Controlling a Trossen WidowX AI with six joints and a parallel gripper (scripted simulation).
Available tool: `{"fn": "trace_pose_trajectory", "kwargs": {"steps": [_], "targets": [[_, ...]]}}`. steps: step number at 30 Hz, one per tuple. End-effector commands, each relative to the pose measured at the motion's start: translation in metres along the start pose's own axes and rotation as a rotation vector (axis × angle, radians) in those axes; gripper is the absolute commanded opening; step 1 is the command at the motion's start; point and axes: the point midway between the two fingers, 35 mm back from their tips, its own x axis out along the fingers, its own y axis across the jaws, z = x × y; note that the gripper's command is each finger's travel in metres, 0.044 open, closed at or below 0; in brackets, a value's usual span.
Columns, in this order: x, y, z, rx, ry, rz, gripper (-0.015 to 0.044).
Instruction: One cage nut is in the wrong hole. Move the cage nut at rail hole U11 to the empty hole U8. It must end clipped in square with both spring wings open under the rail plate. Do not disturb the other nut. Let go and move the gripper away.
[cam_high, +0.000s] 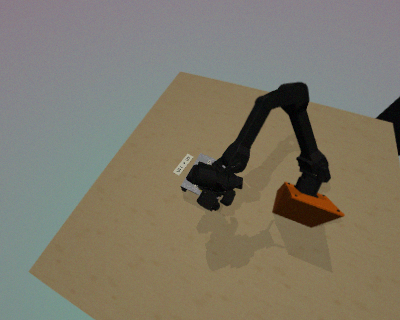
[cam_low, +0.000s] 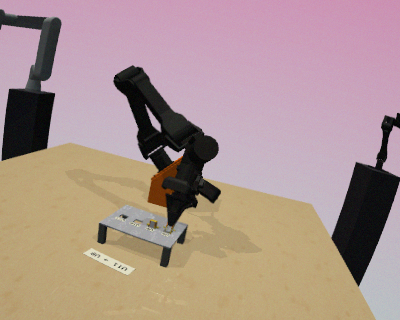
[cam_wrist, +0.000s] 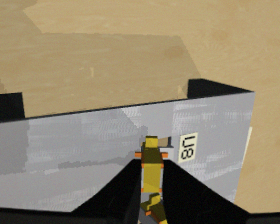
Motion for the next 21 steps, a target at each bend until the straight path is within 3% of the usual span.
{"fn": "trace_pose_trajectory", "kwargs": {"steps": [1,21], "targets": [[-0.0002,-0.0007,-0.0007,0.0,0.003,0.003,0.0026],[0.0003,-0.0007,-0.0005,0.0,0.002,0.022,0.0026]]}}
